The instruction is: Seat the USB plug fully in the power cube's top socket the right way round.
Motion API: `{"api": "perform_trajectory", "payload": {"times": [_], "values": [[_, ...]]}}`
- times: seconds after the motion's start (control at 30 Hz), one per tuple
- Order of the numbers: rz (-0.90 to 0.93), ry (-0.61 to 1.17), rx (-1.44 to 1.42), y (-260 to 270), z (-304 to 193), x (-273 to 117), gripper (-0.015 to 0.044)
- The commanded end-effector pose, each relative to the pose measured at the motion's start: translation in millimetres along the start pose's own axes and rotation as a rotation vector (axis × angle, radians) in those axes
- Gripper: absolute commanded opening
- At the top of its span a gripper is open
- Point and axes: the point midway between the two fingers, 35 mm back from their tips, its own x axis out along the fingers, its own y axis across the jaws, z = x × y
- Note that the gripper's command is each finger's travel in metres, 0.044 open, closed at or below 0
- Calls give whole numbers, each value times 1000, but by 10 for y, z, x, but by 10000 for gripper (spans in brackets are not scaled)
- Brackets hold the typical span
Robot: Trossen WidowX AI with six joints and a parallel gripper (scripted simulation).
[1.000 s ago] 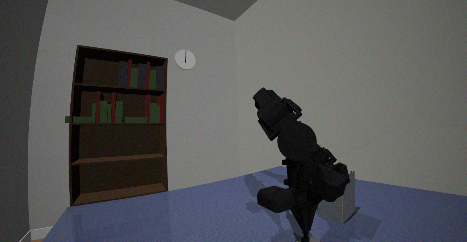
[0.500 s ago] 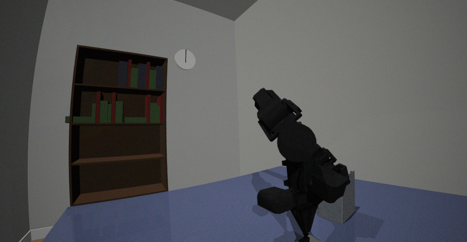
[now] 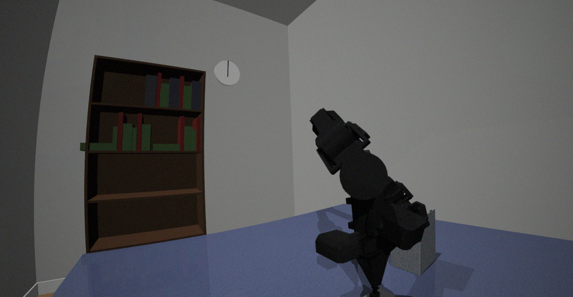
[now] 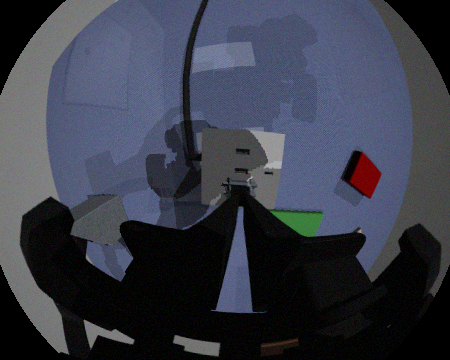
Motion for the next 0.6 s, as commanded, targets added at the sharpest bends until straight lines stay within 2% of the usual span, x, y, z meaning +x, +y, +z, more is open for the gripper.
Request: {"api": "perform_trajectory", "payload": {"times": [0.0, 0.57], "values": [[-1, 4, -6, 0, -1, 16, 0], [-1, 4, -6, 0, -3, 37, 0]]}}
